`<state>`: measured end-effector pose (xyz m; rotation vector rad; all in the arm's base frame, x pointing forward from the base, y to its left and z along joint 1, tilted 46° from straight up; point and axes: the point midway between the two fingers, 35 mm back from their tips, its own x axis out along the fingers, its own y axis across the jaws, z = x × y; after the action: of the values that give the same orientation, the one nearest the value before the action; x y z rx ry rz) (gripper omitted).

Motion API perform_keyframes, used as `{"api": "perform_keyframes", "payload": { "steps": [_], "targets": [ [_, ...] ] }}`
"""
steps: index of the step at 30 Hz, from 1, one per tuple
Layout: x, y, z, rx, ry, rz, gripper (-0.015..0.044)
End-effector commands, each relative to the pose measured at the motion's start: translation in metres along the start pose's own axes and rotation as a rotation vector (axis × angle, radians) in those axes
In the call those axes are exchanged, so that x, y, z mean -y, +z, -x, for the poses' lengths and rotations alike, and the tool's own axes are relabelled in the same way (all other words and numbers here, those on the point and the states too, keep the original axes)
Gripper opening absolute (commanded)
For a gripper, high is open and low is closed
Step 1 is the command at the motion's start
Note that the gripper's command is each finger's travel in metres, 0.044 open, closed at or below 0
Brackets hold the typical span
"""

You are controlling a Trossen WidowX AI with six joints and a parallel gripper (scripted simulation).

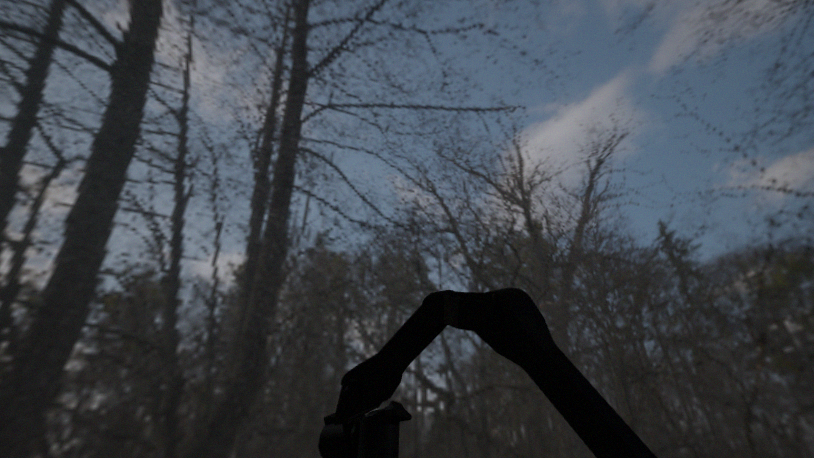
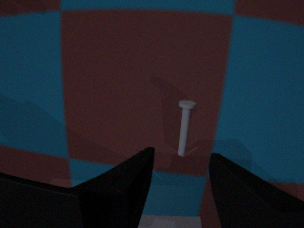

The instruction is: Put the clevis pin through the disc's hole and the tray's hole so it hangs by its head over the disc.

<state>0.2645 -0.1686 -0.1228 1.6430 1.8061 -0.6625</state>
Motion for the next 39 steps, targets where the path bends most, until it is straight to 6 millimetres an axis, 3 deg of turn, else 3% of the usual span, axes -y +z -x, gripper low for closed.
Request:
{"api": "perform_keyframes", "payload": {
  "steps": [1, 10, 39],
  "targets": [
    [0.004, -0.002, -0.004, -0.007, -0.023, 0.015, 0.0160],
    [0.002, -0.001, -0.010, -0.007, -0.023, 0.016, 0.0160],
    [0.006, -0.002, -0.059, -0.009, -0.022, 0.016, 0.0160]
  ]
}}
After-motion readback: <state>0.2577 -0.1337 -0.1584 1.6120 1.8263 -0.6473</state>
